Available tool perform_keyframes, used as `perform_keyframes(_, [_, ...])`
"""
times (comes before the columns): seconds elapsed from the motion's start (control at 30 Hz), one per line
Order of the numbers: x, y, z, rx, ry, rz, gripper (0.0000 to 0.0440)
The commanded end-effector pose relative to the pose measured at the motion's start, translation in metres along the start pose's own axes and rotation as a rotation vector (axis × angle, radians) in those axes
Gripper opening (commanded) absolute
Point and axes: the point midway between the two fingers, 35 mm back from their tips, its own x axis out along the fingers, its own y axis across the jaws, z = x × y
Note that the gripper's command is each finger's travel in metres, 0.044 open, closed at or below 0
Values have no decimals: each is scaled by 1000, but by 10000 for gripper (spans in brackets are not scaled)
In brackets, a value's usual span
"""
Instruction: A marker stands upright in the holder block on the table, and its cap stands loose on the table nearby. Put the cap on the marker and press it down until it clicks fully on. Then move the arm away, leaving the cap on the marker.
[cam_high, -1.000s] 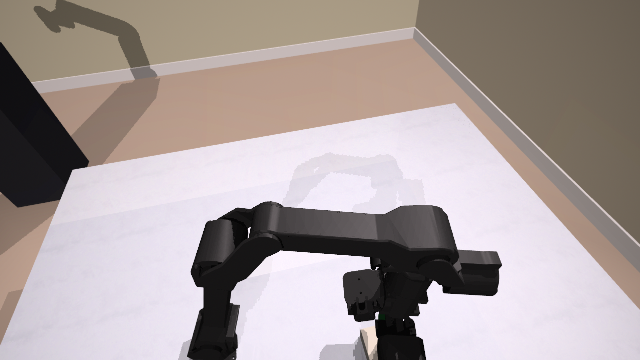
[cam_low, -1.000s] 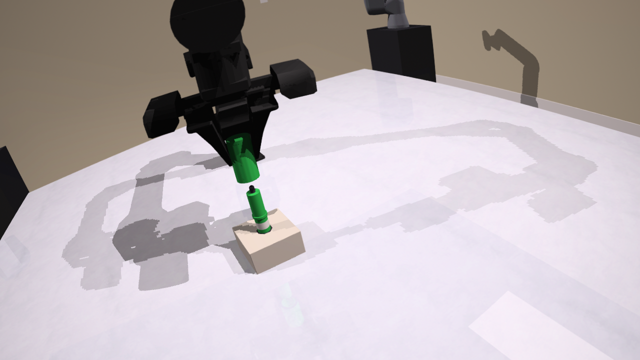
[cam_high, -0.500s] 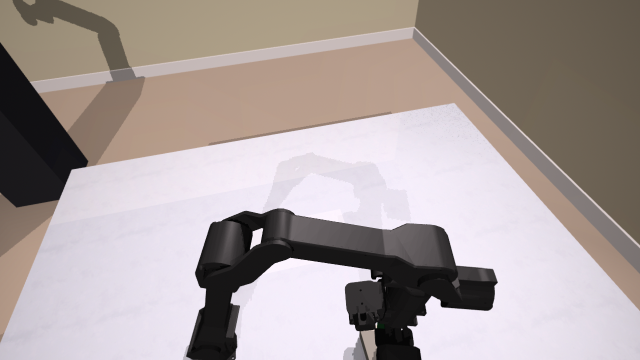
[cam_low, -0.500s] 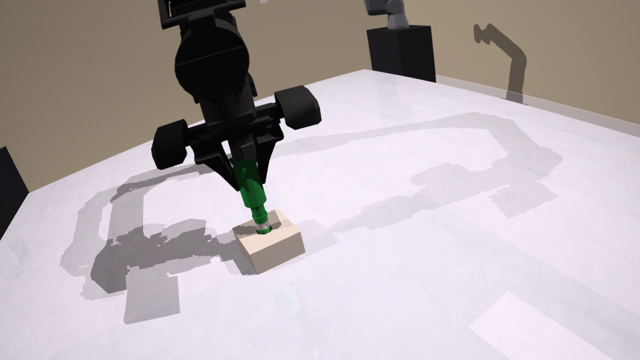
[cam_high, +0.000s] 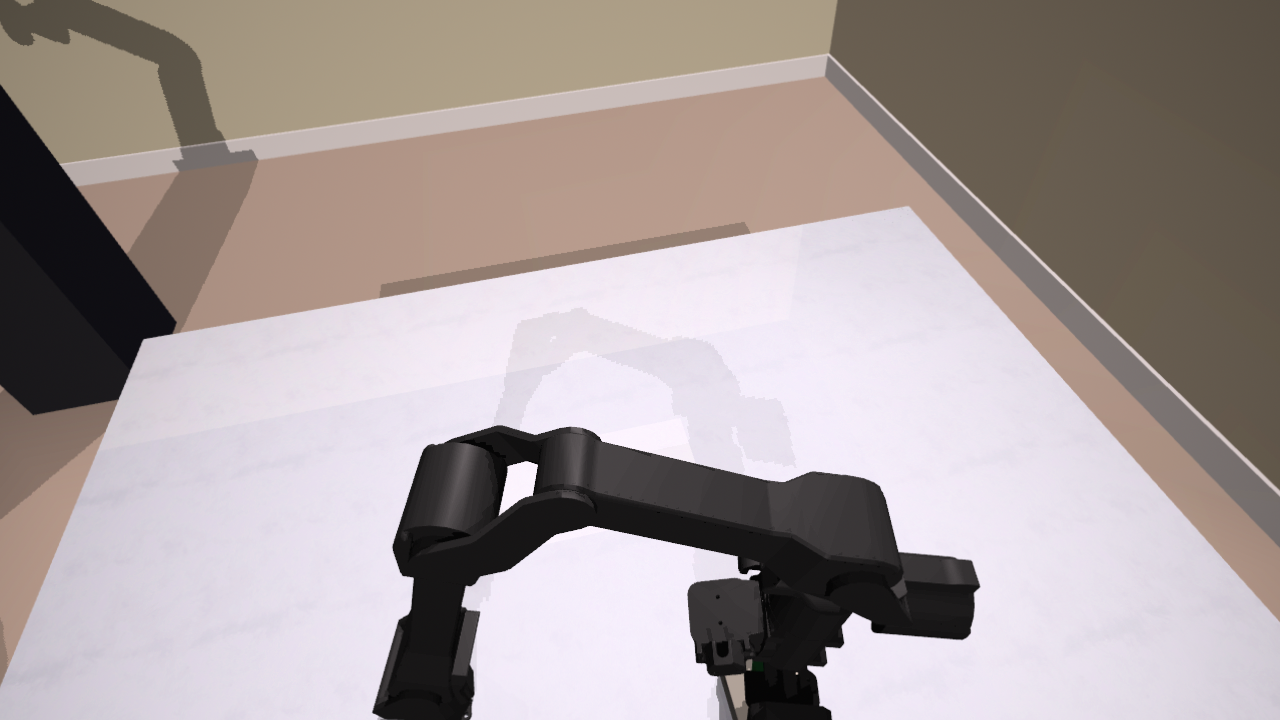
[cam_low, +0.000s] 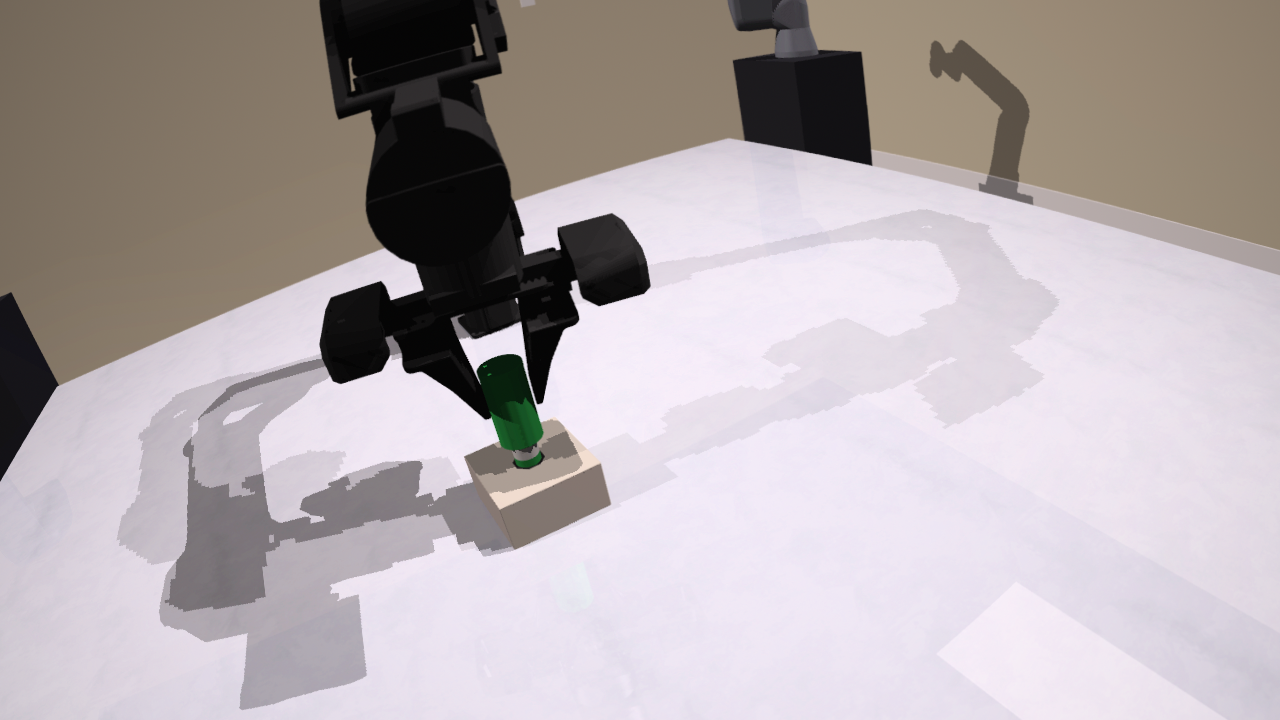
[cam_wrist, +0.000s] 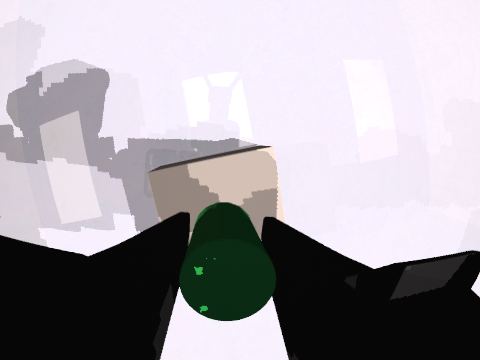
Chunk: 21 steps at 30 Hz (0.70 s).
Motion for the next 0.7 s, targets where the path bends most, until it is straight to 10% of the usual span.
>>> perform_keyframes(0.0, [12,-2,10,-9,-58,-8,202])
perform_keyframes(0.33, [7,-6,21,-10,-41,-31,440])
perform_keyframes(0.67, [-21,-9,15,-13,65,-54,440])
